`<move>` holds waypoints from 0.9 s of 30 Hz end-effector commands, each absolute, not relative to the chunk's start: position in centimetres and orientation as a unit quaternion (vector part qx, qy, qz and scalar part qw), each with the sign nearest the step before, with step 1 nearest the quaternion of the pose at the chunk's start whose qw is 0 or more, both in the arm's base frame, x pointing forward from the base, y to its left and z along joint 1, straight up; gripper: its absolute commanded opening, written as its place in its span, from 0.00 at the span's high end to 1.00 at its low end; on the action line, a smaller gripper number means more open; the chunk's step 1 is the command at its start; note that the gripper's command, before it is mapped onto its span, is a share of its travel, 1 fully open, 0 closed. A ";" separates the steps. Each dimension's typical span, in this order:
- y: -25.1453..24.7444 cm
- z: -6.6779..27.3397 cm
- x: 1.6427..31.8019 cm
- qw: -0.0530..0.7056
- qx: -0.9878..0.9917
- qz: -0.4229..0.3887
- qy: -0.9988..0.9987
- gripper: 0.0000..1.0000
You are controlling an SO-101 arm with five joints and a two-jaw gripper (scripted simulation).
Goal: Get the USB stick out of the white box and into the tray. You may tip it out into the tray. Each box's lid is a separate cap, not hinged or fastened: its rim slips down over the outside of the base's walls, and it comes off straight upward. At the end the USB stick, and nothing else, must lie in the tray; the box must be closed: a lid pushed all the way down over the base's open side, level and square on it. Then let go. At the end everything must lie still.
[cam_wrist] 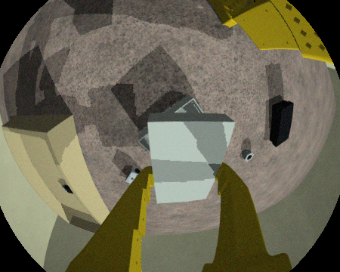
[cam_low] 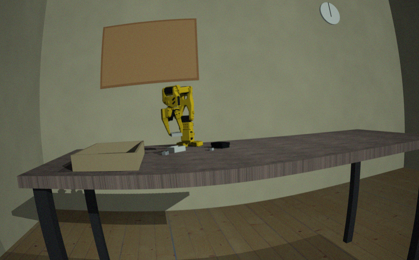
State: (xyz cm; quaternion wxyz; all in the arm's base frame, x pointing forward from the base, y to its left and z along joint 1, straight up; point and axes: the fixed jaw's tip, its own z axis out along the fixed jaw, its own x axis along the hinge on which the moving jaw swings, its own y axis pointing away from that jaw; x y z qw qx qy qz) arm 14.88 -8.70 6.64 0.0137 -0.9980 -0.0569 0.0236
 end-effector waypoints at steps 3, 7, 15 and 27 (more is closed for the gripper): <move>-8.8 7.3 15.2 0.000 -1.000 0.000 -0.029 0.78; -8.8 7.3 15.2 0.000 -1.000 0.000 -0.011 0.78; -8.8 7.3 15.0 0.000 -1.000 0.000 0.019 0.78; -8.8 7.3 15.0 0.000 -1.000 0.000 0.021 0.78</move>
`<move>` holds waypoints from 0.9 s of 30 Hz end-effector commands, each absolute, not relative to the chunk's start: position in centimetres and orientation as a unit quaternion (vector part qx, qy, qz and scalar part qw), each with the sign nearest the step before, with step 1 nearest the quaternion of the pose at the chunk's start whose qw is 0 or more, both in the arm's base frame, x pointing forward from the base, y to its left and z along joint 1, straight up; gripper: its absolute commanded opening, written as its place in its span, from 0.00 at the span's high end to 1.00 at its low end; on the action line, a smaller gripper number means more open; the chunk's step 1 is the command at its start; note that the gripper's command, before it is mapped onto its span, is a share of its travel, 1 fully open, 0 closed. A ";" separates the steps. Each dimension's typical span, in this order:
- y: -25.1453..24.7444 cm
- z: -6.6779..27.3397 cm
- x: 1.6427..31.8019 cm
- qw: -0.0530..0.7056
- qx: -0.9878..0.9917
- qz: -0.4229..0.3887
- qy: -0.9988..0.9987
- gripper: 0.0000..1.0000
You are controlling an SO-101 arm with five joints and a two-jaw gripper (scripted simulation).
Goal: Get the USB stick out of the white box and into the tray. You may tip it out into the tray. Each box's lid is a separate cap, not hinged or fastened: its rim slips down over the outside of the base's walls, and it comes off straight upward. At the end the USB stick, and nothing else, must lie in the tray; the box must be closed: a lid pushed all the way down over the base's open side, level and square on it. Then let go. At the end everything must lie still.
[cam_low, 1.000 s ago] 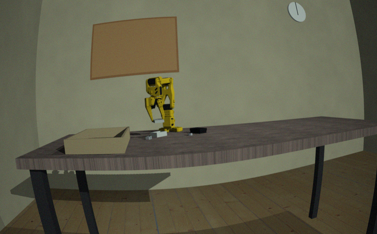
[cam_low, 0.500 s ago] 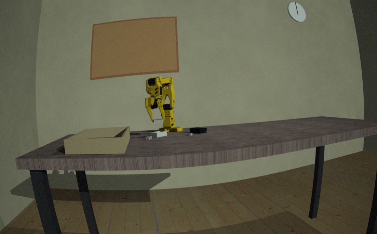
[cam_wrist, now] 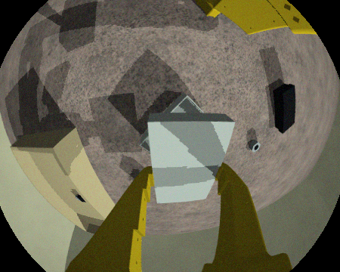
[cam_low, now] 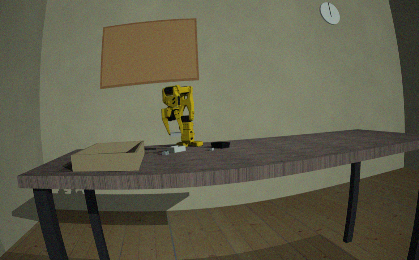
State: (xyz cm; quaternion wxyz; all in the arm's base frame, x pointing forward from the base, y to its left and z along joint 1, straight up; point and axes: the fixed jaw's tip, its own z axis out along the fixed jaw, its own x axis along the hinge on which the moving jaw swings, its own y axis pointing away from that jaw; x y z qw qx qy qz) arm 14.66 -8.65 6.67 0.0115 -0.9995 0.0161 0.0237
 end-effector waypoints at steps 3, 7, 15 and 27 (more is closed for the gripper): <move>-8.8 7.3 15.0 0.000 -1.000 0.000 0.021 0.78; -8.8 7.3 15.0 0.000 -1.000 0.000 0.021 0.78; -8.8 7.3 15.0 0.000 -1.000 0.000 0.023 0.78; -8.8 7.3 14.8 0.000 -0.998 0.000 0.071 0.78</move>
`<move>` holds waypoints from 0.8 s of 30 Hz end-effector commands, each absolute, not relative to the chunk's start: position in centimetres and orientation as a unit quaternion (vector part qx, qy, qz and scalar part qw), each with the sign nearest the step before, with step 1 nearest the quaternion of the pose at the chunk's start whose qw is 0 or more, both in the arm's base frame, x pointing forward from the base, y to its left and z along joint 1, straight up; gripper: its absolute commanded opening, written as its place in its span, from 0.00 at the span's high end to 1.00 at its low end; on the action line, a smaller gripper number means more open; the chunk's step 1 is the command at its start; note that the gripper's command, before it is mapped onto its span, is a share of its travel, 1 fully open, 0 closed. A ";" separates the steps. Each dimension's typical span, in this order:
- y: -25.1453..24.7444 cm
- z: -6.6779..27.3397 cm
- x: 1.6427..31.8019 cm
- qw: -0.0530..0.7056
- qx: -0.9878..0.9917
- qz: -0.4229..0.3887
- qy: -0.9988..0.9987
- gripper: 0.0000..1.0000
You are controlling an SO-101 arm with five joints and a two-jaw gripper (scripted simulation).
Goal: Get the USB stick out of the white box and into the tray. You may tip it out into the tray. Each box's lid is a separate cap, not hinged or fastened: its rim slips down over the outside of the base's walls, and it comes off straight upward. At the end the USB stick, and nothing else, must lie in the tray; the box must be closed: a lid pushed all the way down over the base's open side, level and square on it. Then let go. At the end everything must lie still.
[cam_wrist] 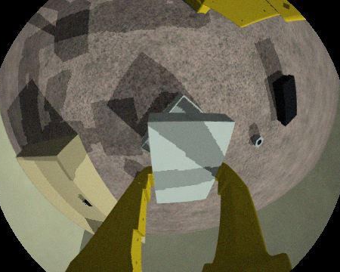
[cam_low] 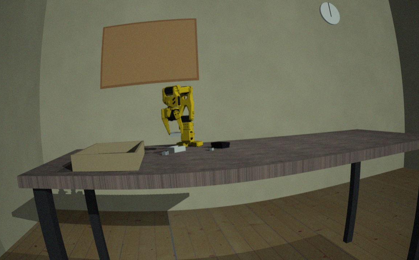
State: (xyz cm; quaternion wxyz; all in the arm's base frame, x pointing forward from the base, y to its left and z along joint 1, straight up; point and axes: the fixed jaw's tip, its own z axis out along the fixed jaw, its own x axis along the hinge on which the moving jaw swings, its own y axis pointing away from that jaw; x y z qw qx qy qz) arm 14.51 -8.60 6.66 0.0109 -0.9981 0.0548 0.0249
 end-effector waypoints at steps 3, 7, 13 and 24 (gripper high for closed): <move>-8.8 7.3 14.8 0.000 -0.997 0.000 0.083 0.78; -8.8 7.3 14.7 0.000 -0.995 0.000 0.104 0.78; -8.8 7.3 14.6 0.000 -0.993 0.000 0.119 0.78; -8.8 7.3 14.6 0.000 -0.993 0.000 0.120 0.78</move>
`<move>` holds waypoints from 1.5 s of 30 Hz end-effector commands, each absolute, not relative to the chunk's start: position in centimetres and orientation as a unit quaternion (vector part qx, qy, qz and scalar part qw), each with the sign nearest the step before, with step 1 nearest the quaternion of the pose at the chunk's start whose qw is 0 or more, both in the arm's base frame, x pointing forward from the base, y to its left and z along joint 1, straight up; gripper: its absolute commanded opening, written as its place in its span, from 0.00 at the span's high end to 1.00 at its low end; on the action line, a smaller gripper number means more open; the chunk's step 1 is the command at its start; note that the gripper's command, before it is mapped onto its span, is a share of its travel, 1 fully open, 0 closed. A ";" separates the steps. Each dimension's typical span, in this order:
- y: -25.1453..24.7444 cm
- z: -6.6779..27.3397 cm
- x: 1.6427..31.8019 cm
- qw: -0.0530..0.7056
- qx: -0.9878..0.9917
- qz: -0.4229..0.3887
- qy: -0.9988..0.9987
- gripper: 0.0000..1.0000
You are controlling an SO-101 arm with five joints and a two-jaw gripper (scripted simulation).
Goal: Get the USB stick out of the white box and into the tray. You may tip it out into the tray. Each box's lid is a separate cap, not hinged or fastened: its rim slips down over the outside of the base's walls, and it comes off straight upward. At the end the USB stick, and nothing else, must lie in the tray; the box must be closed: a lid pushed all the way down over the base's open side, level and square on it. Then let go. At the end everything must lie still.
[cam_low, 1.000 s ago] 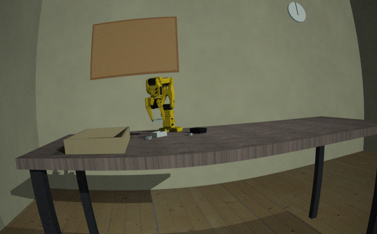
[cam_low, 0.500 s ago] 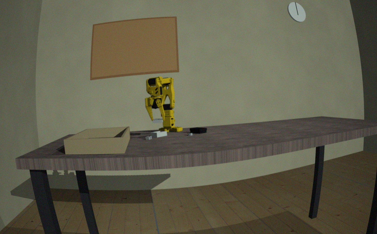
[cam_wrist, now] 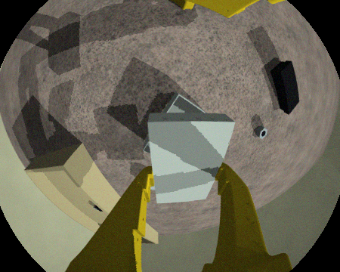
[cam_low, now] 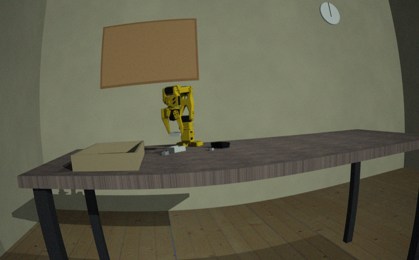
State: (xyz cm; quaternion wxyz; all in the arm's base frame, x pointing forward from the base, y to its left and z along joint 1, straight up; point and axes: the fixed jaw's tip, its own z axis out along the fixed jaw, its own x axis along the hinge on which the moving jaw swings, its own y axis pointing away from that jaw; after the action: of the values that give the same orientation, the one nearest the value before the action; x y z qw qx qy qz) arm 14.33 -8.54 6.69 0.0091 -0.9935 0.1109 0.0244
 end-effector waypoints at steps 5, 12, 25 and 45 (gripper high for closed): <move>-8.8 7.3 14.6 0.000 -0.993 0.000 0.120 0.78; -8.8 7.3 14.6 0.000 -0.993 0.000 0.120 0.78; -8.8 7.3 14.4 0.000 -0.987 0.000 0.164 0.78; -8.8 7.3 14.2 0.000 -0.976 0.000 0.219 0.78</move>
State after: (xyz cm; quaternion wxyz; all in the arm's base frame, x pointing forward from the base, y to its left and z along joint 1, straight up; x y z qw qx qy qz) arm 13.92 -8.52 6.72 0.0068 -0.9778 0.2080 0.0250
